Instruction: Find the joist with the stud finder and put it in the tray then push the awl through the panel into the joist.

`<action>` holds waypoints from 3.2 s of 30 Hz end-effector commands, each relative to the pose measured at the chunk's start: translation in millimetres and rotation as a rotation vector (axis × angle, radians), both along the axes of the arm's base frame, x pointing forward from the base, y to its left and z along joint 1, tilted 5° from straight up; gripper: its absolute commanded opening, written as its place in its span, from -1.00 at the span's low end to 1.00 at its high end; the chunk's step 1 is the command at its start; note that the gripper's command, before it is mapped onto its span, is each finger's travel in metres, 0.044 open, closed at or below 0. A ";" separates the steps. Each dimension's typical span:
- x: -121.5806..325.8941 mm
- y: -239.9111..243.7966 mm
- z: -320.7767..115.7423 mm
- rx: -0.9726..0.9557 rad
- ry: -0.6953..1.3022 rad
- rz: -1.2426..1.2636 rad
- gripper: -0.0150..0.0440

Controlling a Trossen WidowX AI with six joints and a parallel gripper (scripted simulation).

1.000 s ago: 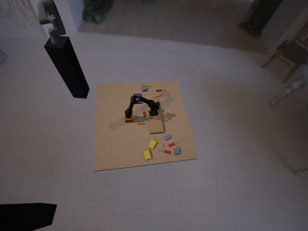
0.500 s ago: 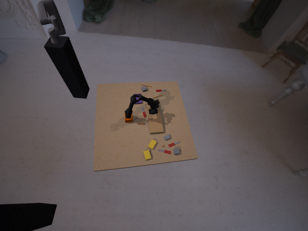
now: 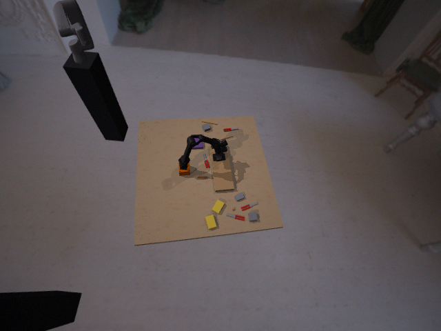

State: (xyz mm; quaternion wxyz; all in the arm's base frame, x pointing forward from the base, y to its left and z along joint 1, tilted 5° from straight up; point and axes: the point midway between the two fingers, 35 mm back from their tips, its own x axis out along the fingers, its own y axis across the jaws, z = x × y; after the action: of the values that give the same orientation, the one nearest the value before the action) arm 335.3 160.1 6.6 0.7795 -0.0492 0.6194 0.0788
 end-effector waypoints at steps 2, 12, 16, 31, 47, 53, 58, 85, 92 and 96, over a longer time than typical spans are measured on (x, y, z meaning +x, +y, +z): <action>-3.2 12.4 -0.3 0.006 0.005 0.003 -0.49; -6.7 30.6 0.4 0.008 0.005 0.003 -0.49; -8.1 37.9 0.6 0.009 0.006 0.003 -0.49; -13.4 65.2 1.7 0.011 0.006 0.003 -0.49; -19.1 94.3 3.0 0.013 0.007 0.003 -0.49; -21.2 105.2 3.5 0.014 0.007 0.003 -0.49; -22.7 112.8 3.9 0.015 0.007 0.003 -0.49; -17.2 84.8 2.6 0.013 0.007 0.003 -0.49; -14.8 72.1 2.0 0.011 0.006 0.003 -0.49; -13.3 64.8 1.7 0.011 0.006 0.003 -0.49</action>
State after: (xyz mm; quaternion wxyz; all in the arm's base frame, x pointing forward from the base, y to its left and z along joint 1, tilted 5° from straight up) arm 320.3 233.2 9.5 0.7779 -0.0439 0.6210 0.0853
